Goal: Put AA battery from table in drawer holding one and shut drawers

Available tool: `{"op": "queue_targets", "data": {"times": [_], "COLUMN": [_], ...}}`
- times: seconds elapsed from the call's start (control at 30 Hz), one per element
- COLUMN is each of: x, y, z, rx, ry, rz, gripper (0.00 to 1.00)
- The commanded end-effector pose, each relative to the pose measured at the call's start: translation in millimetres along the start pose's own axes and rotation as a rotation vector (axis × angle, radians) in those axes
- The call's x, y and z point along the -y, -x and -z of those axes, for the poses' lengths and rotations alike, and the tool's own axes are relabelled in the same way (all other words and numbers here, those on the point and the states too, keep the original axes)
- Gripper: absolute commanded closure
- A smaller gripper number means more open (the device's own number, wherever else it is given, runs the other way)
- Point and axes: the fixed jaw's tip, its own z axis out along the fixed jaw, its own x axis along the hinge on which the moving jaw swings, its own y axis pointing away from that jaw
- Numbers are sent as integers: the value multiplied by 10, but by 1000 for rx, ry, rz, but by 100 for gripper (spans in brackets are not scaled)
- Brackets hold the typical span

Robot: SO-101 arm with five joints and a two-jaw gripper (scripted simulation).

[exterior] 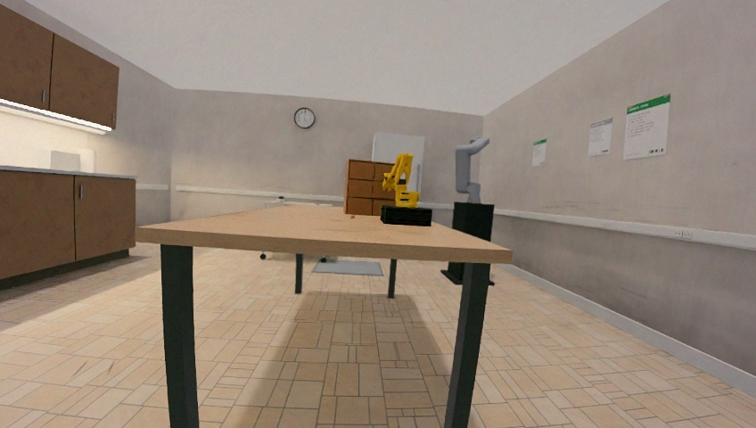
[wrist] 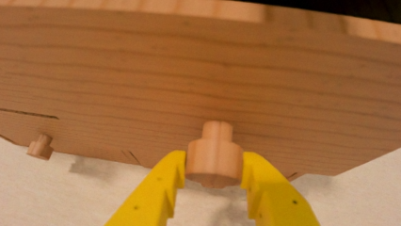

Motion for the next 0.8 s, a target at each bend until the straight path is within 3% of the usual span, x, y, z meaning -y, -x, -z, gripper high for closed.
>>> {"op": "queue_targets", "data": {"times": [0.0, 0.77], "x": [-18, -25], "y": [4, -41], "z": [28, 111], "rx": [5, 5], "ry": [7, 10], "rz": [7, 8], "gripper": [100, 100]}}
